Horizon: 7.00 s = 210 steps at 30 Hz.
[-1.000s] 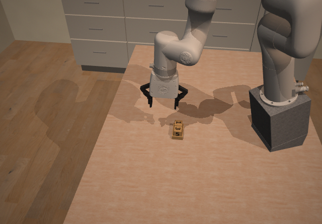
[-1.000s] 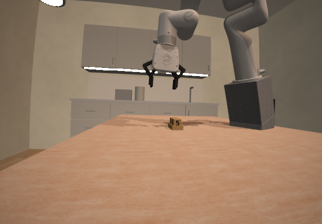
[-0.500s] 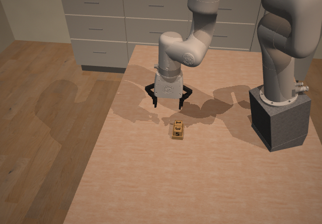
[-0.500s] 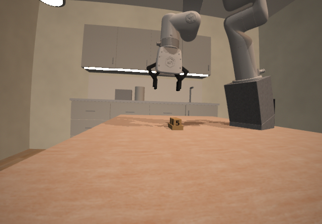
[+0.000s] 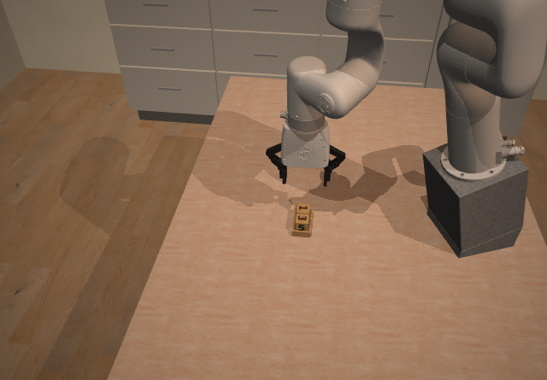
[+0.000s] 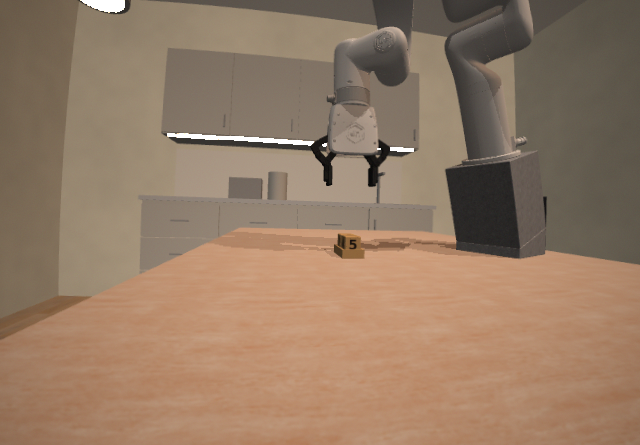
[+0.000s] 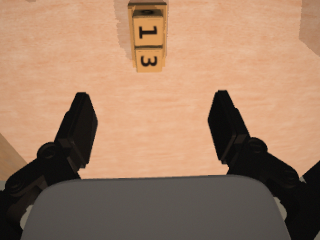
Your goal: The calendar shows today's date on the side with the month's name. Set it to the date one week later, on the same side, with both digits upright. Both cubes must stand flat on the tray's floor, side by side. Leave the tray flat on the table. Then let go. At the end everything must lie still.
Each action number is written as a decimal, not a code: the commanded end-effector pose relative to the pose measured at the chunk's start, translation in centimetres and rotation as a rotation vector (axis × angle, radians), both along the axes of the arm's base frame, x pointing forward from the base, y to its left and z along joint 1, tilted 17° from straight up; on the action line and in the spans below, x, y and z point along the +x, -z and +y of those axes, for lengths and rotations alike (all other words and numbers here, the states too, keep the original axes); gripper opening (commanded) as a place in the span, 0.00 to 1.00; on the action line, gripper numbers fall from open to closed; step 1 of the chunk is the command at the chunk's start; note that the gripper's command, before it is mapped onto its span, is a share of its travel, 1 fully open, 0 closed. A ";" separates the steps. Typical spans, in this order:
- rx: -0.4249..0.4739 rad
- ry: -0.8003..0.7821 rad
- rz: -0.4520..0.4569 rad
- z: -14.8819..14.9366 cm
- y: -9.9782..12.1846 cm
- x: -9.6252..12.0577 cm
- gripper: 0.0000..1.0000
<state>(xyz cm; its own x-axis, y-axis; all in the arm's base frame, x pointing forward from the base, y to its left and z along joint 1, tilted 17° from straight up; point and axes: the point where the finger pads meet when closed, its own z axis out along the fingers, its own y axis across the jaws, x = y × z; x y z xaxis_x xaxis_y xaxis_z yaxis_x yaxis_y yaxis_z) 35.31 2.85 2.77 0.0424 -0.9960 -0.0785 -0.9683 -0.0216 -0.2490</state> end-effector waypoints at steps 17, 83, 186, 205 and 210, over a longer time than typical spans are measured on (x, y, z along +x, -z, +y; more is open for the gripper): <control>0.030 -0.007 -0.023 0.0 0.0 0.1 1.00; 0.376 0.942 0.043 -1.7 0.3 0.0 1.00; 0.686 2.523 0.259 -5.1 10.5 -5.4 1.00; 0.686 2.523 0.259 -5.1 10.5 -5.4 1.00; 0.686 2.523 0.259 -5.1 10.5 -5.4 1.00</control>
